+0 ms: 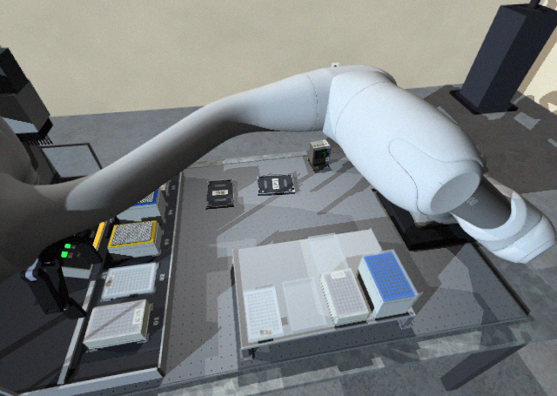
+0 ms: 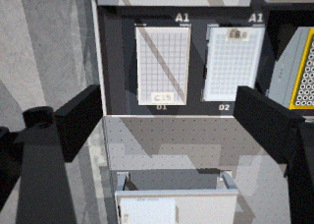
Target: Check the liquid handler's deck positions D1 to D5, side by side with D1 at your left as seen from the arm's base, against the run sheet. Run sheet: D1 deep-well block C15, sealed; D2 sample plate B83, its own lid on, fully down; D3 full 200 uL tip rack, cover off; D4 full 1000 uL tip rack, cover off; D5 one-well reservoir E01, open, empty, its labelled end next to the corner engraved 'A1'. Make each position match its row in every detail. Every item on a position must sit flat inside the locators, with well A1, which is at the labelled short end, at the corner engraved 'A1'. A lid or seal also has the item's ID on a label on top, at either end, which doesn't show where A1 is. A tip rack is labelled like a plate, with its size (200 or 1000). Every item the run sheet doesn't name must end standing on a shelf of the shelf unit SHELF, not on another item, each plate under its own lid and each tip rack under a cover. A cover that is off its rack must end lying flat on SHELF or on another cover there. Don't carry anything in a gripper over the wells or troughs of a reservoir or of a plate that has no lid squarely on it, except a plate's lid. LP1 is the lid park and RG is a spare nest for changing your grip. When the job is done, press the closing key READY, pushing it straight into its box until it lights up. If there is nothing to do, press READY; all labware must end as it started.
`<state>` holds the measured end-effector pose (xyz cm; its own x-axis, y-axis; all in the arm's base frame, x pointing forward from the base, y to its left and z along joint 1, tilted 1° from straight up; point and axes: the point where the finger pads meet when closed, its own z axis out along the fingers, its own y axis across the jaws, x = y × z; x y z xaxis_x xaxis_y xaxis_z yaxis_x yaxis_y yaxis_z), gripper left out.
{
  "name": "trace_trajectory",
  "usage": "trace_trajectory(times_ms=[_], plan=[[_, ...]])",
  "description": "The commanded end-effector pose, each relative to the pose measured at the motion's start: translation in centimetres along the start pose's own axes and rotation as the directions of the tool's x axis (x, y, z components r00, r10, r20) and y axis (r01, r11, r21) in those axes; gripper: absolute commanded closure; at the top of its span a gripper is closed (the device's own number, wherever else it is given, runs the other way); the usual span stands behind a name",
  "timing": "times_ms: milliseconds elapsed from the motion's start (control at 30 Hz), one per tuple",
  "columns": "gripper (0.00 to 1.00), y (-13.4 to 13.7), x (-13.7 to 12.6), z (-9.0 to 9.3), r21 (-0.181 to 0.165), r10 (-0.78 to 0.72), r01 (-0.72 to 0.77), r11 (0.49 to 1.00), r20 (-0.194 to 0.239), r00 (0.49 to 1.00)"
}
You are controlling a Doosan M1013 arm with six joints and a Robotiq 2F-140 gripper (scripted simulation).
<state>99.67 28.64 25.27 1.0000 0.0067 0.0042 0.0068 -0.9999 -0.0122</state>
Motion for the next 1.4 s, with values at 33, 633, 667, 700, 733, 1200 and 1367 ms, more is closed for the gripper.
trace_trajectory(times_ms=[33, 633, 667, 700, 733, 1200, 1367], plan=[[0.21, 0.0, 0.0, -0.9, 0.001, 0.000, 0.000, 1.000, -0.002, 1.000], [0.21, 0.0, 0.0, -3.4, 0.001, 0.000, 0.000, 1.000, -0.002, 1.000], [0.21, 0.0, 0.0, -3.4, 0.001, 0.000, 0.000, 1.000, -0.002, 1.000], [0.21, 0.0, 0.0, -3.6, 0.001, 0.000, 0.000, 1.000, -0.002, 1.000], [0.21, 0.0, 0.0, -3.7, 0.001, 0.000, 0.000, 1.000, -0.002, 1.000], [0.90, 0.1, -5.0, -4.0, 0.001, 0.199, -0.199, 0.980, -0.001, 0.980], [0.90, 0.1, -7.0, -4.0, 0.001, 0.276, -0.276, 0.961, -0.001, 0.961]])
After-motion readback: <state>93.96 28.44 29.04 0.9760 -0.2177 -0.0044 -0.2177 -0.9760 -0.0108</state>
